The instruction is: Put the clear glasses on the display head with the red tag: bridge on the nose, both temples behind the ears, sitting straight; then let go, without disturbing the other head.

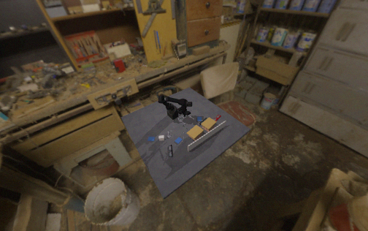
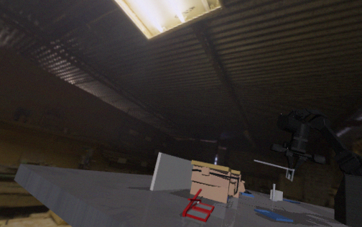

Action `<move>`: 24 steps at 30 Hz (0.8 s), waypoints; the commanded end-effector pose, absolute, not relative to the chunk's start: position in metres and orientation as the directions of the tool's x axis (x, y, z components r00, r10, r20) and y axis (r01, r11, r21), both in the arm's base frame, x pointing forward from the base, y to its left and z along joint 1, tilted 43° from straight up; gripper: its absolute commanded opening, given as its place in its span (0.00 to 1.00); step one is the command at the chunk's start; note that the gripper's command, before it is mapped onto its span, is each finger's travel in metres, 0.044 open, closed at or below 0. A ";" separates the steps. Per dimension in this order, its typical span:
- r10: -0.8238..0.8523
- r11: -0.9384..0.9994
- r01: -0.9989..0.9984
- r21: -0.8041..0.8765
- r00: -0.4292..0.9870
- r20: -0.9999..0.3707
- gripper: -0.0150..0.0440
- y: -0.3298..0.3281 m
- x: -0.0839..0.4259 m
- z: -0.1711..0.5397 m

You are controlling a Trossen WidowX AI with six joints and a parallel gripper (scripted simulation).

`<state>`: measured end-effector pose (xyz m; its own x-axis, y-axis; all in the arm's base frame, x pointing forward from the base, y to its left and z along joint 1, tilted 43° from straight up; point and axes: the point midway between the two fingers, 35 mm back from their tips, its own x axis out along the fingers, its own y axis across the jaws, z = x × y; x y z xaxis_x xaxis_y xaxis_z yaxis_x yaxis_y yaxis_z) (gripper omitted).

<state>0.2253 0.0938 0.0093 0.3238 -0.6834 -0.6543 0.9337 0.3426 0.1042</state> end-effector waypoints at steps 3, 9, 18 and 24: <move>-0.673 0.308 0.951 0.031 0.241 -0.699 0.25 0.079 0.234 0.020; -0.659 0.282 0.959 -0.037 0.165 -0.734 0.25 0.063 0.239 0.027; -0.632 0.318 0.948 0.003 0.215 -0.744 0.25 0.059 0.240 0.022; -0.627 0.350 0.936 0.039 0.265 -0.732 0.25 0.053 0.241 0.015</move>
<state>0.2405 0.0567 0.0169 0.2453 -0.6255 -0.7406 0.9412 0.3368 0.0273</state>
